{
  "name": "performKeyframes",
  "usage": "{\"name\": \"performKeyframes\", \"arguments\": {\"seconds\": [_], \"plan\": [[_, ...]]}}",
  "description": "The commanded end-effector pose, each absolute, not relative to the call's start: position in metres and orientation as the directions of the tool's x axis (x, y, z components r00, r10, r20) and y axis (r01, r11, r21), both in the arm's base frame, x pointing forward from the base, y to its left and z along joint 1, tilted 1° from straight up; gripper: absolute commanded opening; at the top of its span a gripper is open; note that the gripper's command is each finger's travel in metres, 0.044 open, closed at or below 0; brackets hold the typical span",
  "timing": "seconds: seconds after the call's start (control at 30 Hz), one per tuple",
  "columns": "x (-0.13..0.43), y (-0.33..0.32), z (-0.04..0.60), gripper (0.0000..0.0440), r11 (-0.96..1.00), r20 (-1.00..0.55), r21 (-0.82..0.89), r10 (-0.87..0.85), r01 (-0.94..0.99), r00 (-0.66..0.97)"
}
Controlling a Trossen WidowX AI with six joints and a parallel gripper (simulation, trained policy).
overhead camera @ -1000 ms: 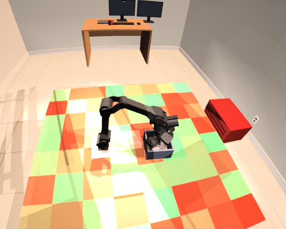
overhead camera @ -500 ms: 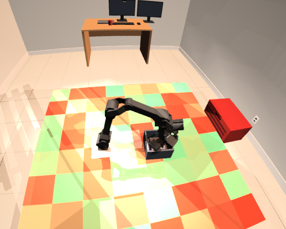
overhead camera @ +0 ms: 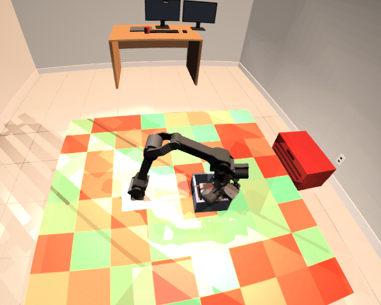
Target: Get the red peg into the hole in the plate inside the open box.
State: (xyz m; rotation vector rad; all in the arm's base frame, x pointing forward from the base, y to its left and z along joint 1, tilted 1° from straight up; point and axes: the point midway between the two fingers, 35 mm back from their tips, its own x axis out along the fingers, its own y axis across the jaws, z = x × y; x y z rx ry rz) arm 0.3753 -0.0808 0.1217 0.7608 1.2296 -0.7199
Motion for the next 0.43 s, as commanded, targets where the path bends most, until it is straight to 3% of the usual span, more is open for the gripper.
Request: {"name": "performKeyframes", "arguments": {"seconds": [0.0, 0.4], "plan": [[0.377, -0.102, 0.124, 0.0157, 0.547, -0.976, 0.093, -0.114, 0.832, 0.184], [0.374, -0.131, 0.134, 0.0169, 0.532, -0.972, 0.056, -0.165, 0.845, 0.168]]}}
